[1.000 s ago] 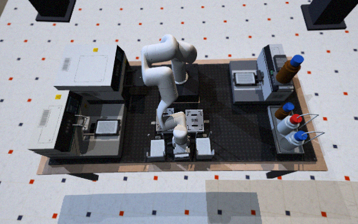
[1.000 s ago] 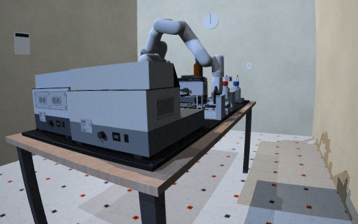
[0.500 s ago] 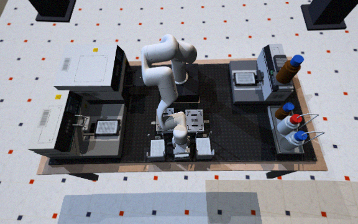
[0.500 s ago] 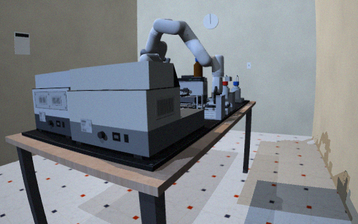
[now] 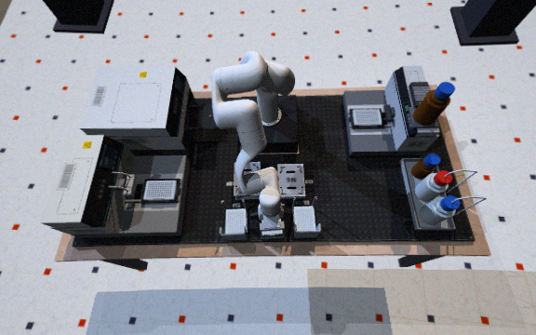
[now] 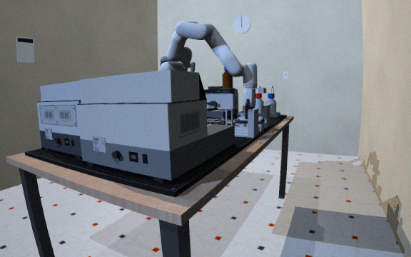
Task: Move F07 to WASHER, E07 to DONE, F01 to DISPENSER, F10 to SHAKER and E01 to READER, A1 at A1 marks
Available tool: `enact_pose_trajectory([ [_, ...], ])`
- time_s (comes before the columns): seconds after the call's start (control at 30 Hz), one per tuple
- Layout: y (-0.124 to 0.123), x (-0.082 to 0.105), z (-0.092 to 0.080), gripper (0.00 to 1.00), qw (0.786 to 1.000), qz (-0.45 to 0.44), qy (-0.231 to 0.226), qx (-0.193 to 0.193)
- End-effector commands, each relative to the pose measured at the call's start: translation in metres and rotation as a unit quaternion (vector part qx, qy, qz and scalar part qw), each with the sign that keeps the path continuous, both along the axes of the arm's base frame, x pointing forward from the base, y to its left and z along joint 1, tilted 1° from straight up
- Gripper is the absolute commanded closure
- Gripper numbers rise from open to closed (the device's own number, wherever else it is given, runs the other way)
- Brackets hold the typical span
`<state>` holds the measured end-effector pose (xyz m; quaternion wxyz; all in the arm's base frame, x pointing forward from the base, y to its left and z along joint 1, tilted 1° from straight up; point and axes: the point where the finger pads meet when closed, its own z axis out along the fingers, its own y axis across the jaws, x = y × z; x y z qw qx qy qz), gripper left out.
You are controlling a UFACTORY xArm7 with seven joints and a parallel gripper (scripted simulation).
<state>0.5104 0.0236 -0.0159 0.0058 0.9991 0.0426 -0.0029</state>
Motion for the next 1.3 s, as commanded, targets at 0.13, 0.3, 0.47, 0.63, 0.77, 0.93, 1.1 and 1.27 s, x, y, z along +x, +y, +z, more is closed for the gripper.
enact_pose_trajectory([
  [0.13, 0.0002, 0.0020, 0.0020, 1.00, 1.000, 0.000, -0.003, 0.000],
  [0.3, 0.0002, 0.0020, 0.0020, 1.00, 1.000, 0.000, -0.003, 0.000],
  [0.47, 0.0002, 0.0020, 0.0020, 1.00, 1.000, 0.000, -0.003, 0.000],
  [0.63, 0.0002, 0.0020, 0.0020, 1.00, 1.000, 0.000, -0.003, 0.000],
  [0.77, 0.0002, 0.0019, 0.0029, 1.00, 1.000, 0.000, -0.003, 0.000],
  [0.93, 0.0002, 0.0019, 0.0039, 1.00, 1.000, 0.000, -0.003, 0.000],
  [1.1, 0.0002, 0.0019, 0.0055, 1.00, 1.000, 0.000, -0.003, 0.000],
  [1.27, 0.0003, 0.0019, 0.0072, 1.00, 1.000, 0.000, -0.003, 0.000],
])
